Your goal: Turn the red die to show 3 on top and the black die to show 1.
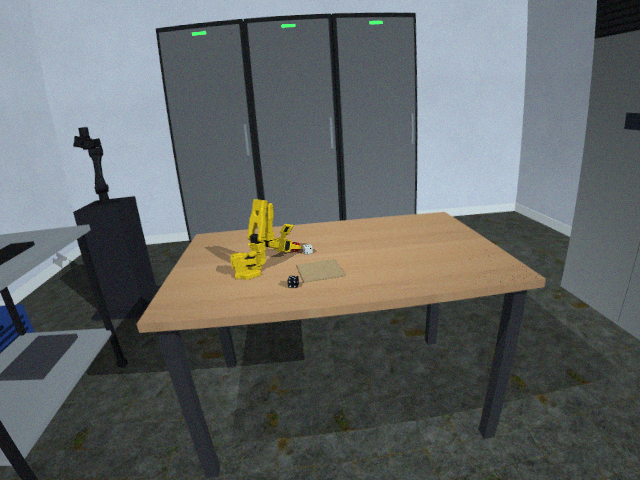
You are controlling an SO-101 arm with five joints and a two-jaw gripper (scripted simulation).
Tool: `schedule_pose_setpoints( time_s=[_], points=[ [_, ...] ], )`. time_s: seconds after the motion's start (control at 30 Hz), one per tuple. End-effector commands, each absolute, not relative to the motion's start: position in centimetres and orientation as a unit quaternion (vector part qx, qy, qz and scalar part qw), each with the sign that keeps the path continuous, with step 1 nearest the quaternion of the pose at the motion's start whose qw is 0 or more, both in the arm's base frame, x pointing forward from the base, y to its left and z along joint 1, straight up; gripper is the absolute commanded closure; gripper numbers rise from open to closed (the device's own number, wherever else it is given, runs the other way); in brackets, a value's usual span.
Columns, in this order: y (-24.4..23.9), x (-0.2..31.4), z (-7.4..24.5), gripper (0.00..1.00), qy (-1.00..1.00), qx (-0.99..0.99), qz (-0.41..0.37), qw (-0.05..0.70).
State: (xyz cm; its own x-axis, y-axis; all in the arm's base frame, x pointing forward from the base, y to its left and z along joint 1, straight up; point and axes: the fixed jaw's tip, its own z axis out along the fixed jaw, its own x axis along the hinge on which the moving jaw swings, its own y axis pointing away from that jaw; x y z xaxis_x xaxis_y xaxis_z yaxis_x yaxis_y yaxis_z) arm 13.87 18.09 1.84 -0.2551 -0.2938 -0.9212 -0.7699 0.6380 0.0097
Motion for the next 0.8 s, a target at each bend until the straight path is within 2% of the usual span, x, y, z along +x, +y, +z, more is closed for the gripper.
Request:
schedule_pose_setpoints(
  time_s=[0.0,0.27,0.77],
  points=[
    [18.30,14.28,2.39,0.70,0.746,-0.348,0.241,0.514],
    [18.30,14.28,2.39,0.65,0.746,-0.348,0.241,0.514],
    [18.55,14.49,3.25,0.64,0.746,-0.348,0.241,0.514]
  ],
)
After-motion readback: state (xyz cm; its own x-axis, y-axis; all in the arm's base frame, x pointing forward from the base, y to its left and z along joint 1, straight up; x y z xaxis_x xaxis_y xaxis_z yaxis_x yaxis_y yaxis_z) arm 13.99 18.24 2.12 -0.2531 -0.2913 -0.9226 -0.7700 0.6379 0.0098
